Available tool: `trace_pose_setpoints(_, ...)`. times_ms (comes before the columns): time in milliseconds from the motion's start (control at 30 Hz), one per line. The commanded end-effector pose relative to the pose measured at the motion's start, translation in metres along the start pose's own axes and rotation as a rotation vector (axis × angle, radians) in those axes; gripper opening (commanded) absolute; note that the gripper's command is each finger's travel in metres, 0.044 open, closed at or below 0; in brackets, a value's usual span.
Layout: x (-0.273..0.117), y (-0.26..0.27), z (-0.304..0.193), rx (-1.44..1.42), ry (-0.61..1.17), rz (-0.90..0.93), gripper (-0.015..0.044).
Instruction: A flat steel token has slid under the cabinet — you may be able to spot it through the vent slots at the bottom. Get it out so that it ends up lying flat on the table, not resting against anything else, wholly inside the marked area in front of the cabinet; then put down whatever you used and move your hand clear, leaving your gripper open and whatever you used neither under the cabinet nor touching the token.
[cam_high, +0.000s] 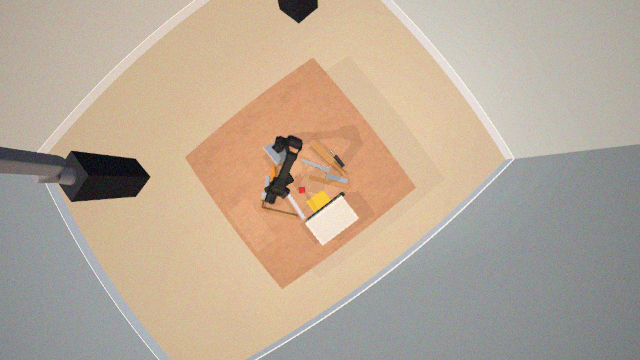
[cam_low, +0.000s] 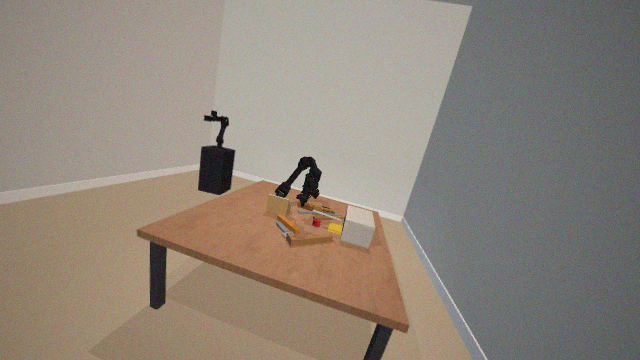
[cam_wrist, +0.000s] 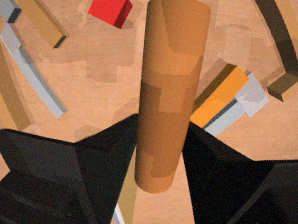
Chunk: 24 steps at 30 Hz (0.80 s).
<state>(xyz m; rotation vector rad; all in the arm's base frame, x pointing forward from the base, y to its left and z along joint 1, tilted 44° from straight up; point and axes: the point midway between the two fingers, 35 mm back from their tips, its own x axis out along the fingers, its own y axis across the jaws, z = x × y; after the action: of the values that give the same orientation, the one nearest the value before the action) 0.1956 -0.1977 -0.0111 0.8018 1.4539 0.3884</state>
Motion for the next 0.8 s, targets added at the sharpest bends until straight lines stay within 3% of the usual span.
trace_pose_setpoints(0, -0.002, -0.001, 0.001, -0.034, -0.013, -0.004, 0.0)
trace_pose_setpoints(767, 0.019, -0.005, 0.005, -0.132, -0.013, -0.005, 0.0)
